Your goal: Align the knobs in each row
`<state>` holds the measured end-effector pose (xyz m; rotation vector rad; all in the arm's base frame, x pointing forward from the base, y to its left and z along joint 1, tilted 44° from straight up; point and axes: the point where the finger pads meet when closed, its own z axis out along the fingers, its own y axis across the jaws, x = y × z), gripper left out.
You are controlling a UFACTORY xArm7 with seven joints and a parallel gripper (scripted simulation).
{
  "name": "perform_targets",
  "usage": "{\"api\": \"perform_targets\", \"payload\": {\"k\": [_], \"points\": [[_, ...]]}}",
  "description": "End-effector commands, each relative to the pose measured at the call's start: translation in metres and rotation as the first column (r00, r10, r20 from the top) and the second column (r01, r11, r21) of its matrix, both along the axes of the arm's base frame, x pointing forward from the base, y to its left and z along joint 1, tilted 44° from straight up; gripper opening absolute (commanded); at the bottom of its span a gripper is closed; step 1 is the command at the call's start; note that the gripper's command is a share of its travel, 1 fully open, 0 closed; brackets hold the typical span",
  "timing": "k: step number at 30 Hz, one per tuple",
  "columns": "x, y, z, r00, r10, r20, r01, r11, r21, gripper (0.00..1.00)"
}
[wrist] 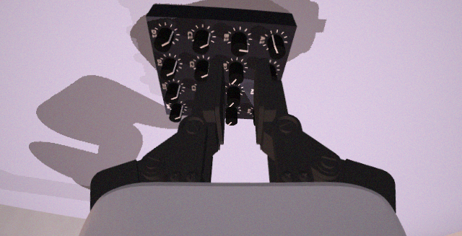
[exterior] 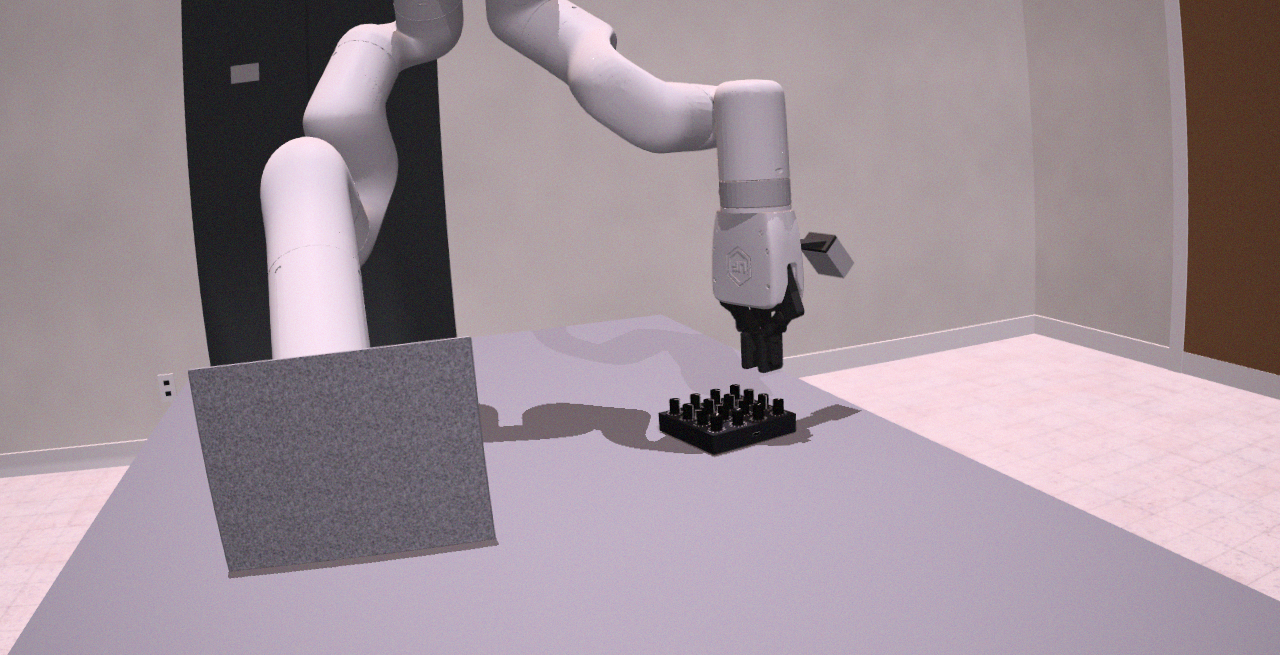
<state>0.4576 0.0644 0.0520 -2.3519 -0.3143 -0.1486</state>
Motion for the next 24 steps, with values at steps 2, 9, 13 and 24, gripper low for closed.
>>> {"api": "perform_targets", "payload": {"k": [2, 9, 13, 24], "points": [[0.0013, -0.0032, 0.0022, 0.988, 0.104, 0.113, -0.104, 0.995, -0.007, 0.19], [0.0013, -0.005, 0.0044, 0.924, 0.268, 0.272, -0.267, 0.963, -0.043, 0.19], [0.0013, -0.006, 0.0056, 0.867, 0.353, 0.353, -0.35, 0.934, -0.074, 0.19], [0.0013, -0.0087, 0.0088, 0.655, 0.539, 0.529, -0.531, 0.827, -0.185, 0.19]]}}
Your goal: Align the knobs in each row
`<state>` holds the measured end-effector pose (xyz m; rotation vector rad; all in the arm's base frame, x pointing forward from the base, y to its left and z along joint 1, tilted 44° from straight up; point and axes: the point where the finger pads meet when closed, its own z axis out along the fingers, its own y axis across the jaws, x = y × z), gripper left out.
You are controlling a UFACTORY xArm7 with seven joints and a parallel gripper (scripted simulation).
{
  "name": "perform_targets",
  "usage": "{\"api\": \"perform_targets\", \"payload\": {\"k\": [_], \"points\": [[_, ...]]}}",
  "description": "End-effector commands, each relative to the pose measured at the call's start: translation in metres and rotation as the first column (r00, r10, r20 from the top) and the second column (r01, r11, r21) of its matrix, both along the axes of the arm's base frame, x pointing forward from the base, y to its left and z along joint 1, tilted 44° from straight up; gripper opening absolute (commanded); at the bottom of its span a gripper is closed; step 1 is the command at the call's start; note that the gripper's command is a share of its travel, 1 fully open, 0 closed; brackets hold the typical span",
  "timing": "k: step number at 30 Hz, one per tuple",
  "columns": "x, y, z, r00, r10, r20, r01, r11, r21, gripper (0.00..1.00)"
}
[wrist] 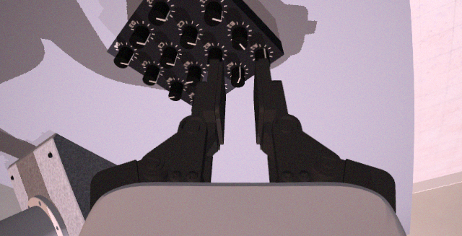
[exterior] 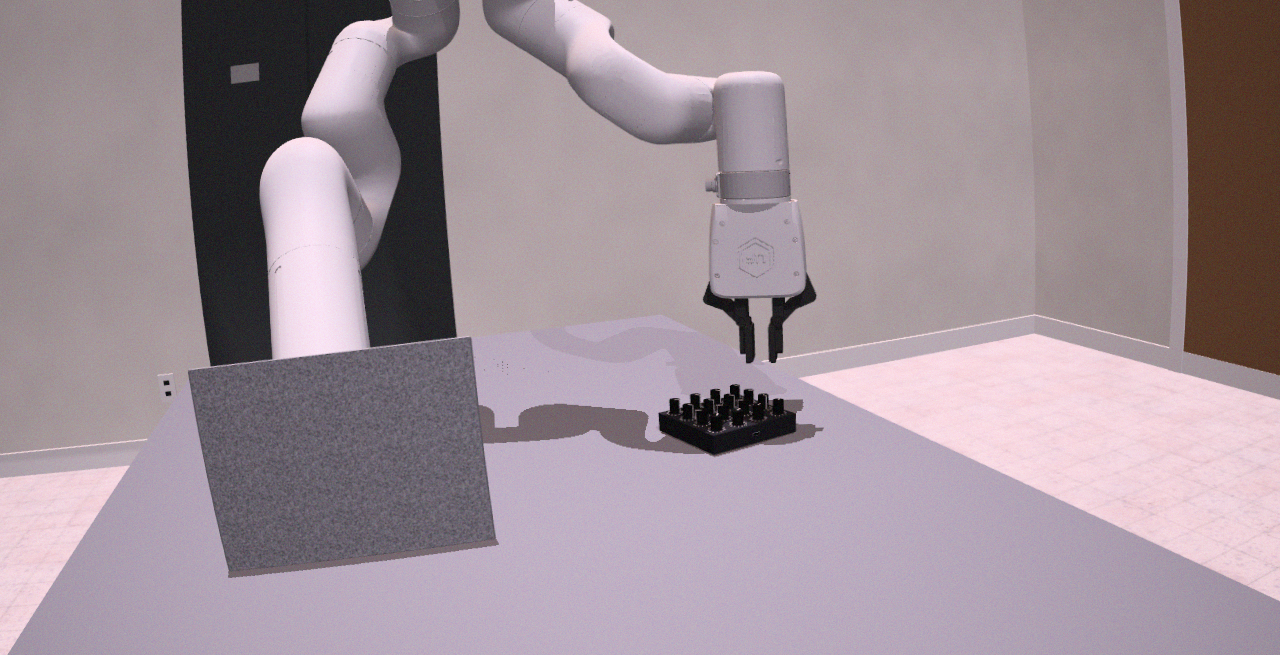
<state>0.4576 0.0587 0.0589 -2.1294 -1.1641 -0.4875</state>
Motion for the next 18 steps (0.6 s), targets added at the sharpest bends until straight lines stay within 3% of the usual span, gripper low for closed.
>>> {"api": "perform_targets", "payload": {"k": [1, 9, 11, 13, 18], "points": [[0.0013, -0.0033, 0.0022, 0.988, 0.103, 0.116, -0.104, 0.995, -0.004, 0.19], [0.0013, -0.0054, 0.0047, 0.915, 0.282, 0.289, -0.281, 0.958, -0.046, 0.19], [0.0013, -0.0054, 0.0047, 0.915, 0.282, 0.289, -0.281, 0.958, -0.046, 0.19], [0.0013, -0.0064, 0.0059, 0.861, 0.358, 0.362, -0.356, 0.932, -0.075, 0.19], [0.0014, -0.0077, 0.0074, 0.776, 0.447, 0.446, -0.442, 0.889, -0.12, 0.19]]}}
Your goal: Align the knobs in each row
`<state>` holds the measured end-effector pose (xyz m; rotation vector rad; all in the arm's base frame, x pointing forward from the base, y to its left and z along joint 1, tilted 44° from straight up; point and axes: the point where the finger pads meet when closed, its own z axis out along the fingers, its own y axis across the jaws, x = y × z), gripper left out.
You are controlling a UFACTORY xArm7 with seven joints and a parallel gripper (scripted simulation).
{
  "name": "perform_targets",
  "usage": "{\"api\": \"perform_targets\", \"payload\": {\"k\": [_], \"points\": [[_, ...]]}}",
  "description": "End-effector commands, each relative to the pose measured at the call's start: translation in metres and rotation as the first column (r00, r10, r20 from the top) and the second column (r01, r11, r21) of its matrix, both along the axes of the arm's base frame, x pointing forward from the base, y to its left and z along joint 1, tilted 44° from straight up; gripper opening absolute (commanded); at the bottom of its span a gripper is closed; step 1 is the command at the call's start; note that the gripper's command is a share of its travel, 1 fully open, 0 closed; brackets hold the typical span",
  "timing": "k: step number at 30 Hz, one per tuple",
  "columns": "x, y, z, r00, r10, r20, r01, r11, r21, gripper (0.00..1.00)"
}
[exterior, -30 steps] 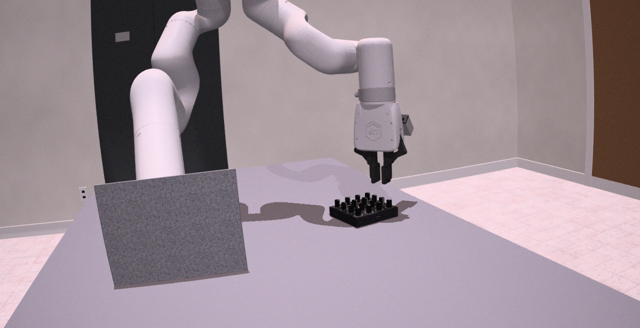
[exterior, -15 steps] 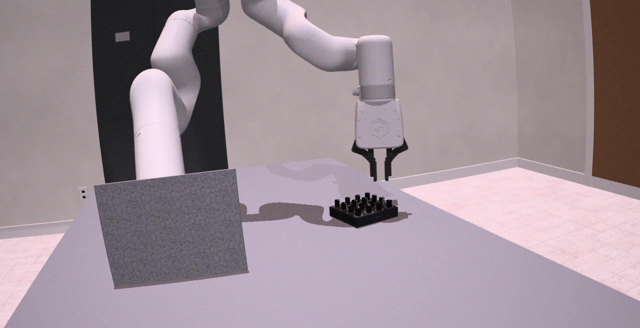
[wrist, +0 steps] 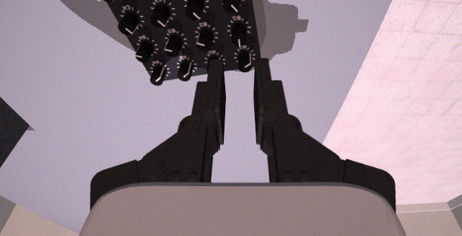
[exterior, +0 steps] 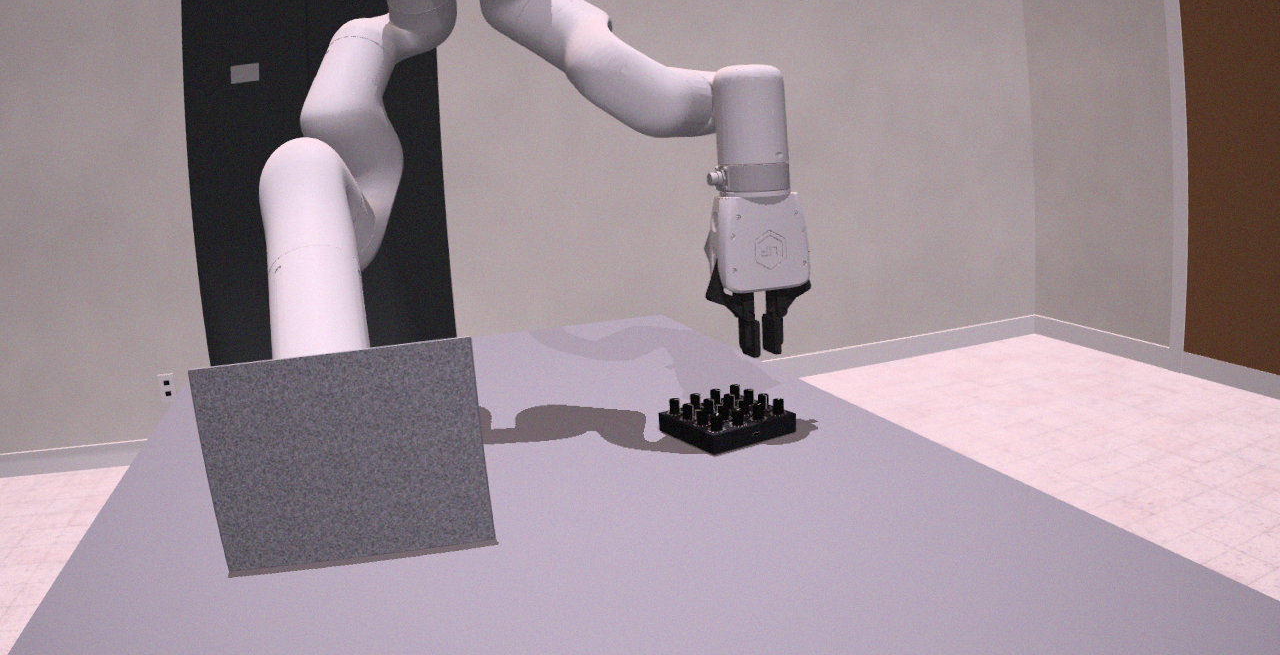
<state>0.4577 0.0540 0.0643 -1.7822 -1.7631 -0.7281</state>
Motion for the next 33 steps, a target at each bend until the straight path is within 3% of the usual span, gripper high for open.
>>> {"api": "perform_targets", "payload": {"k": [1, 5, 33], "points": [[0.0013, -0.0032, 0.0022, 0.989, 0.1, 0.112, -0.1, 0.995, -0.004, 0.19], [0.0013, -0.0037, 0.0027, 0.981, 0.133, 0.144, -0.133, 0.991, -0.009, 0.19], [0.0013, -0.0037, 0.0027, 0.98, 0.134, 0.145, -0.134, 0.991, -0.01, 0.19]]}}
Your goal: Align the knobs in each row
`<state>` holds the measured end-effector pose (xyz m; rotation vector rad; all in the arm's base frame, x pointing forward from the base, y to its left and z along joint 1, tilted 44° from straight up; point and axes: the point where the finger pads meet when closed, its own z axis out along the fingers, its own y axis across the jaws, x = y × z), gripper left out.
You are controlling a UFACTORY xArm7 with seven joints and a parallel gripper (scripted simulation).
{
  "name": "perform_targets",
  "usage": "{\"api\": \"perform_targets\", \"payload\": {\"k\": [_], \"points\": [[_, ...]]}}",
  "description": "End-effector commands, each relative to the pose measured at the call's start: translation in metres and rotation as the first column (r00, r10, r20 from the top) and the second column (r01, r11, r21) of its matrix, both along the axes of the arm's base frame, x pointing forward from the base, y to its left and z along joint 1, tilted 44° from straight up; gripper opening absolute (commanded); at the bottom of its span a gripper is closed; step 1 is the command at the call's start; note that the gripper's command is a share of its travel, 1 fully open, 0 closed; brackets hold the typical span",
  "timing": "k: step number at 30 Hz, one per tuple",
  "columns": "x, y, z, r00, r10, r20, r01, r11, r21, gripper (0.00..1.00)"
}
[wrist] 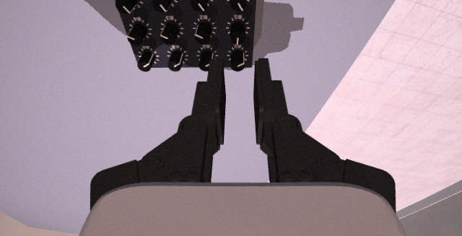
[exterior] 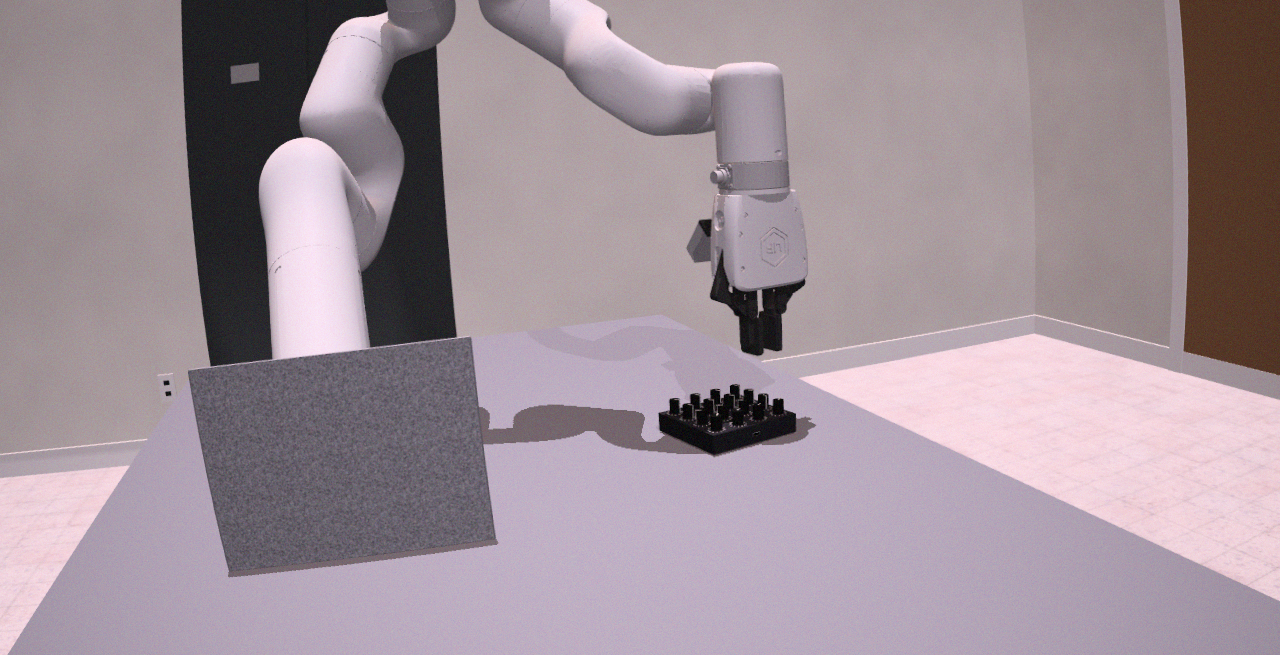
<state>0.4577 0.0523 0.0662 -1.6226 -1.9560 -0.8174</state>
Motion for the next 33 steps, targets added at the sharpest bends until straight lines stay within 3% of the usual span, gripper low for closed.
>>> {"api": "perform_targets", "payload": {"k": [1, 33], "points": [[0.0013, -0.002, 0.0008, 1.0, -0.004, 0.003, 0.004, 1.0, -0.002, 0.19], [0.0013, 0.0027, -0.0043, 1.0, 0.008, 0.015, -0.008, 1.0, -0.002, 0.19]]}}
